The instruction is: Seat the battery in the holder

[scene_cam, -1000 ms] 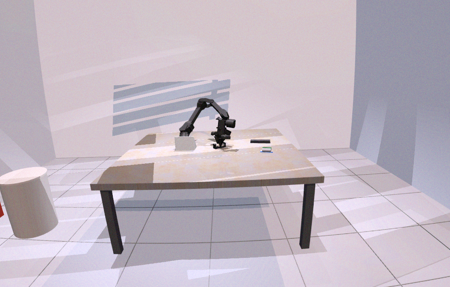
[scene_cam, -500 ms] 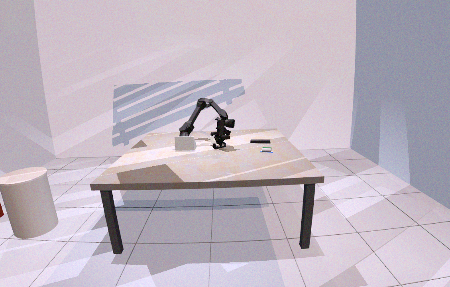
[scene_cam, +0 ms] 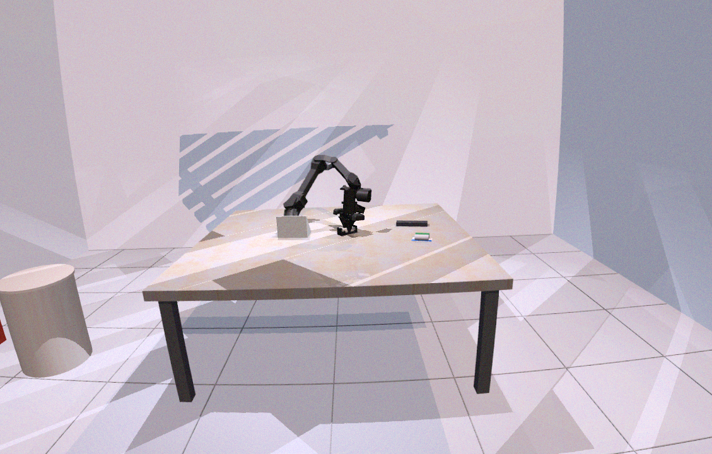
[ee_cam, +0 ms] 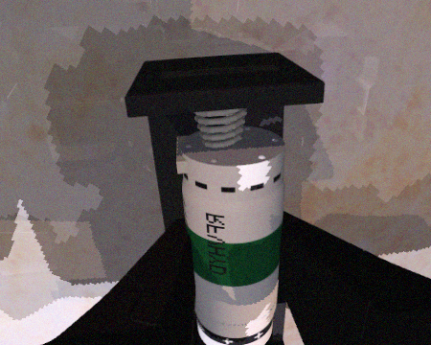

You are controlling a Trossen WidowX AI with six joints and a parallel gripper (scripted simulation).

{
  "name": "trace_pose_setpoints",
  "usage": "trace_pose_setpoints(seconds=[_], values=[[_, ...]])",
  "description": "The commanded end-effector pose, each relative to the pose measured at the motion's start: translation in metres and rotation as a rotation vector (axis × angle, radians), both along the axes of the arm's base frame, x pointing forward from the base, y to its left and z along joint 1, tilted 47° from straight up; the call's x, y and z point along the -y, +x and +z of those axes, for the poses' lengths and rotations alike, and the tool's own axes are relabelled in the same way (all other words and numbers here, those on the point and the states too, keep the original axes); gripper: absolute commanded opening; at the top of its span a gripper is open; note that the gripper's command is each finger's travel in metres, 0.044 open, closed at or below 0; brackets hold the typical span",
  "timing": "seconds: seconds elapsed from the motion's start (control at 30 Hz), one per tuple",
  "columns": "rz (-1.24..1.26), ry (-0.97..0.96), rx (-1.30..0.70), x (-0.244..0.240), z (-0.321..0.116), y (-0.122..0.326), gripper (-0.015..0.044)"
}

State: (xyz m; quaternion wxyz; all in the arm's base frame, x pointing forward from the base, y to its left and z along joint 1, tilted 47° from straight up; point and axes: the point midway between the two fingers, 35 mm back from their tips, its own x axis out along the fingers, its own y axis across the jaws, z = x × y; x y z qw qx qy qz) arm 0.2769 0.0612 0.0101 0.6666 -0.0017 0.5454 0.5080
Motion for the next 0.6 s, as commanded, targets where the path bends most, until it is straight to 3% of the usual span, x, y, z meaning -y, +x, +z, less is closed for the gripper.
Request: trace_pose_setpoints(seconds=[0.0, 0.57], values=[[-0.001, 0.018, 0.02, -0.003, 0.004, 0.003, 0.0084], [0.003, 0.013, 0.017, 0.004, -0.004, -0.009, 0.0084]])
